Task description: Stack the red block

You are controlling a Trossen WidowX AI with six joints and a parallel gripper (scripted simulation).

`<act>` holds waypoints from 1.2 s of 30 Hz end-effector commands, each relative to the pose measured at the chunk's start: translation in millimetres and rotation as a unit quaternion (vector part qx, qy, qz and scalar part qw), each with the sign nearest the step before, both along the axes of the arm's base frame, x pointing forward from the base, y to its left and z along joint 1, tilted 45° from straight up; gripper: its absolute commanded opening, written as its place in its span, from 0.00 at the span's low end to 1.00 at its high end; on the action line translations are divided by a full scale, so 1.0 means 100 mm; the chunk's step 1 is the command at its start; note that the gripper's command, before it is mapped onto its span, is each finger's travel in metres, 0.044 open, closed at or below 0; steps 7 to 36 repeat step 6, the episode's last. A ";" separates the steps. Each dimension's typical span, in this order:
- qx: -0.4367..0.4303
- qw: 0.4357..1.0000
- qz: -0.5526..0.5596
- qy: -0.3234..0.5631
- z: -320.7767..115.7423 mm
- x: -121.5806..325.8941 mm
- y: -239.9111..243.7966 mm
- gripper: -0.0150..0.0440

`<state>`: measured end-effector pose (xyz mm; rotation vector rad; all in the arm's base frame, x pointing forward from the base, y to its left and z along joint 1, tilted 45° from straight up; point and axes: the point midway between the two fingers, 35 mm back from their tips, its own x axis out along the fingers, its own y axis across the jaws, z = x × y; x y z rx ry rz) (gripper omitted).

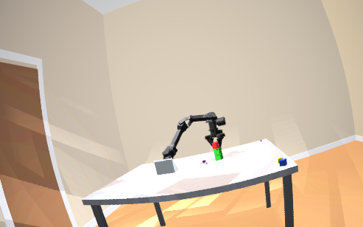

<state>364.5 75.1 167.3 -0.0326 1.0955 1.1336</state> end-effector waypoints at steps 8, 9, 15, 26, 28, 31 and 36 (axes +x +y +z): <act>0.000 1.000 0.000 0.000 0.00 0.00 0.00 1.00; 0.000 1.000 0.000 0.000 0.00 0.00 0.00 1.00; 0.000 1.000 0.000 0.000 0.00 0.00 0.00 1.00; 0.000 1.000 0.000 0.000 0.00 0.00 0.00 1.00; 0.000 1.000 0.000 0.000 0.00 0.00 0.00 1.00; 0.000 1.000 0.000 0.000 0.00 0.00 0.00 1.00; 0.000 1.000 0.000 0.000 0.00 0.00 0.00 1.00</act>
